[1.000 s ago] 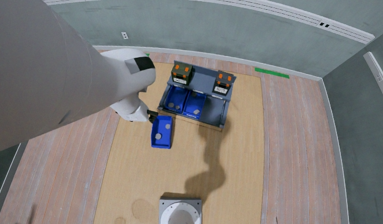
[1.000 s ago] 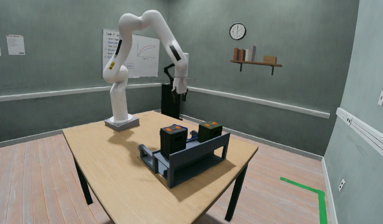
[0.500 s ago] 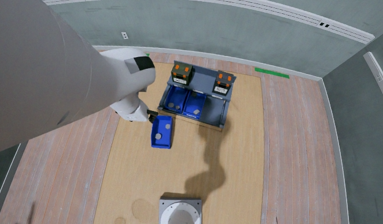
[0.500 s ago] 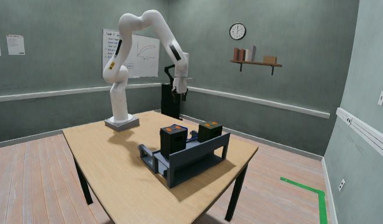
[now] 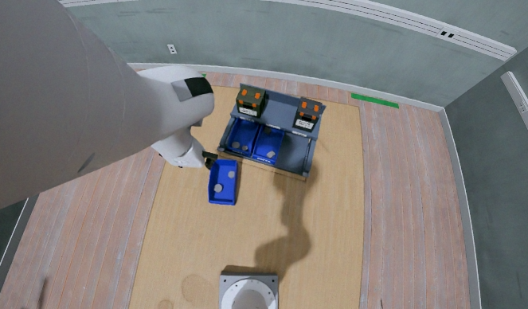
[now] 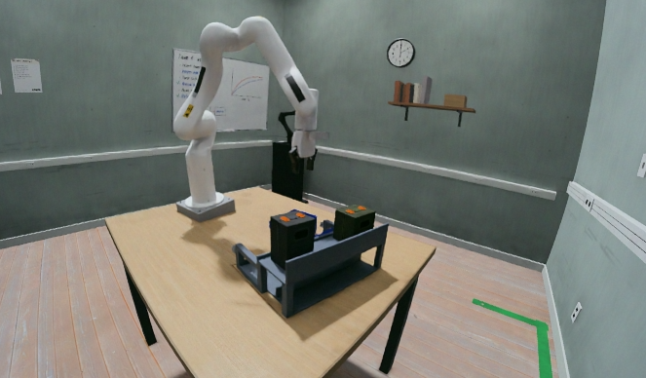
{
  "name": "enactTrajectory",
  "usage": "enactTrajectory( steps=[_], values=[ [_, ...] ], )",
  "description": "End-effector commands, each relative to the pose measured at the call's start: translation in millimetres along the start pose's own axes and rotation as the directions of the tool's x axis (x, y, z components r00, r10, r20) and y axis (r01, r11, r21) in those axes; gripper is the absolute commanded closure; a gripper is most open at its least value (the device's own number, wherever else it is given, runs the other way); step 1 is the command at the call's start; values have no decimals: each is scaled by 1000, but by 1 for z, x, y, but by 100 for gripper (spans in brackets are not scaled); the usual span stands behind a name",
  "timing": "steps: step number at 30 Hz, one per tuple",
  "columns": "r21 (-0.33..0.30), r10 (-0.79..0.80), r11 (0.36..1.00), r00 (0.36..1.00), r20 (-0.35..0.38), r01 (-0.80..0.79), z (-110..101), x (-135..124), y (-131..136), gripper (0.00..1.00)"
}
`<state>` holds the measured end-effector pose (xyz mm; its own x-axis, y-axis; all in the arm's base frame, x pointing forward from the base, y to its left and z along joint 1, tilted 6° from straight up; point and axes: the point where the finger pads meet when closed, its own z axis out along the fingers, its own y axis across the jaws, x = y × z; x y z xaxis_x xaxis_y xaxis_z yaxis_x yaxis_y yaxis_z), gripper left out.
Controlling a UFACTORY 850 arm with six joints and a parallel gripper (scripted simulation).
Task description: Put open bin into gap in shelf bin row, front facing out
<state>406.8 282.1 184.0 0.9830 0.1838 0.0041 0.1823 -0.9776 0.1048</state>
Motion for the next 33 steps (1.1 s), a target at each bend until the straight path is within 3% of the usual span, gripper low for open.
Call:
enactTrajectory(
  steps=[1, 13, 18, 30, 33],
  values=[
    [1, 0, 1000, 1000, -2, 0, -2, 1, 0, 0],
    [1, 0, 1000, 1000, -2, 0, -2, 1, 0, 0],
    [1, 0, 1000, 1000, -2, 0, 53, 1, 0, 0],
    [1, 0, 1000, 1000, -2, 0, 53, 1, 0, 0],
    [1, 0, 1000, 1000, -2, 0, 79, 1, -1, 0]
  ],
)
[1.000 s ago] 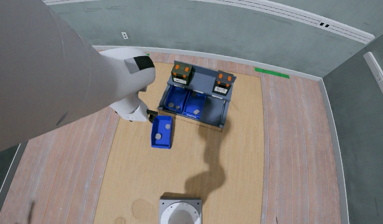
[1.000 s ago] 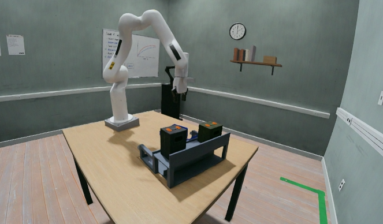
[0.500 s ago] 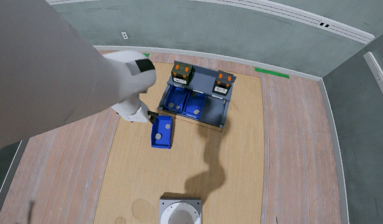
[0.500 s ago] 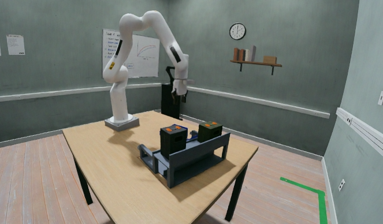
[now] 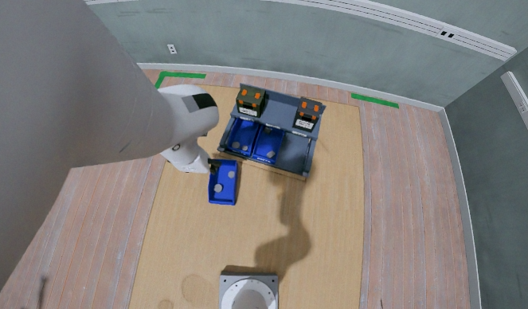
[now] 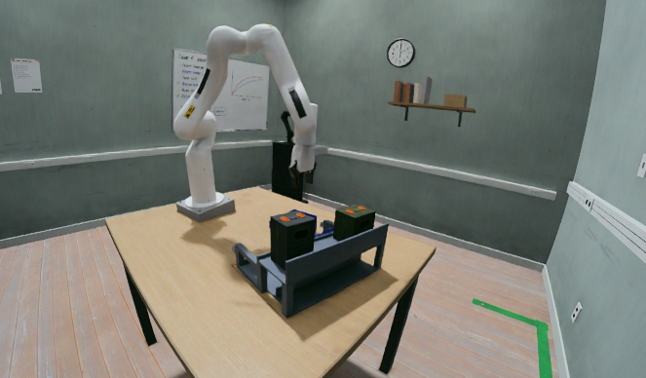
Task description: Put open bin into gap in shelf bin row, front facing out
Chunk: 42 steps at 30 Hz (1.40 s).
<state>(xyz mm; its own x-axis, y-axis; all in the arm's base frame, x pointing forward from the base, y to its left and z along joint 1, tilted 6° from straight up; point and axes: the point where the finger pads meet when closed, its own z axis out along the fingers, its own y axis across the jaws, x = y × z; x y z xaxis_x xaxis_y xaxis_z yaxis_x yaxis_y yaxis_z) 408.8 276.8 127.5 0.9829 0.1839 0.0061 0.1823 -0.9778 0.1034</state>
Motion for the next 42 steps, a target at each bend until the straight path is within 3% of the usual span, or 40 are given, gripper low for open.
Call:
enactTrajectory(
  steps=[1, 2, 14, 19, 42],
  values=[
    [0, 0, 1000, 1000, 0, 0, 32, 0, 0, 0],
    [0, 0, 1000, 1000, 0, 0, 41, 0, 0, 0],
    [0, 0, 1000, 1000, 0, 0, 41, 0, 0, 0],
    [-1, 0, 1000, 1000, 0, 0, 31, 0, 0, 0],
    [-1, 0, 1000, 1000, 0, 0, 26, 0, 0, 0]
  ],
)
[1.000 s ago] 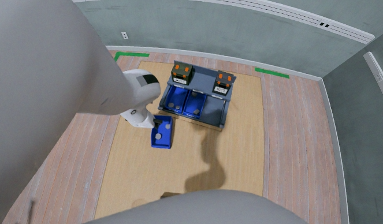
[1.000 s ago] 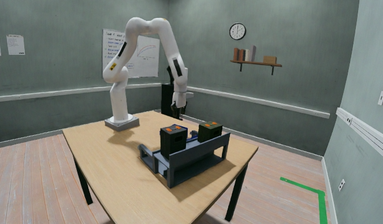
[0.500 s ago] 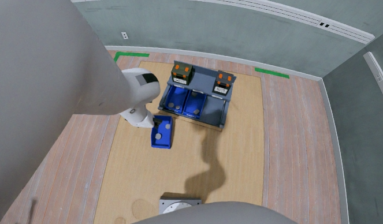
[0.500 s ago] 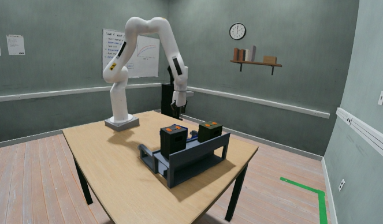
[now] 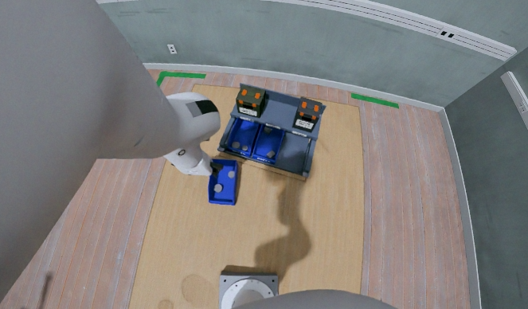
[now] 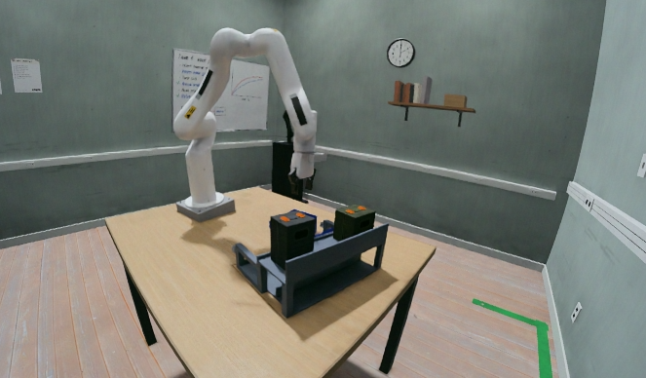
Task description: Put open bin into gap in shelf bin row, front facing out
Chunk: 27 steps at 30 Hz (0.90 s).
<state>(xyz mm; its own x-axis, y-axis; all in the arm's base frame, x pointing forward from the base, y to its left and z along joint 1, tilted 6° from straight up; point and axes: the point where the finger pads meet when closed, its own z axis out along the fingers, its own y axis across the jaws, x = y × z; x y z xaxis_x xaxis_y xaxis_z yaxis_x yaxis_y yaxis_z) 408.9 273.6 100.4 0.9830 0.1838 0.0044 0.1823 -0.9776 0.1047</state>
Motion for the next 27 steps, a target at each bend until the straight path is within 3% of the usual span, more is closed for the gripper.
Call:
enactTrajectory(
  steps=[1, 27],
  values=[
    [1, 0, 1000, 1000, -2, 0, -1, 1, 0, 0],
    [1, 0, 1000, 1000, -2, 0, -5, 1, 0, 0]
  ],
)
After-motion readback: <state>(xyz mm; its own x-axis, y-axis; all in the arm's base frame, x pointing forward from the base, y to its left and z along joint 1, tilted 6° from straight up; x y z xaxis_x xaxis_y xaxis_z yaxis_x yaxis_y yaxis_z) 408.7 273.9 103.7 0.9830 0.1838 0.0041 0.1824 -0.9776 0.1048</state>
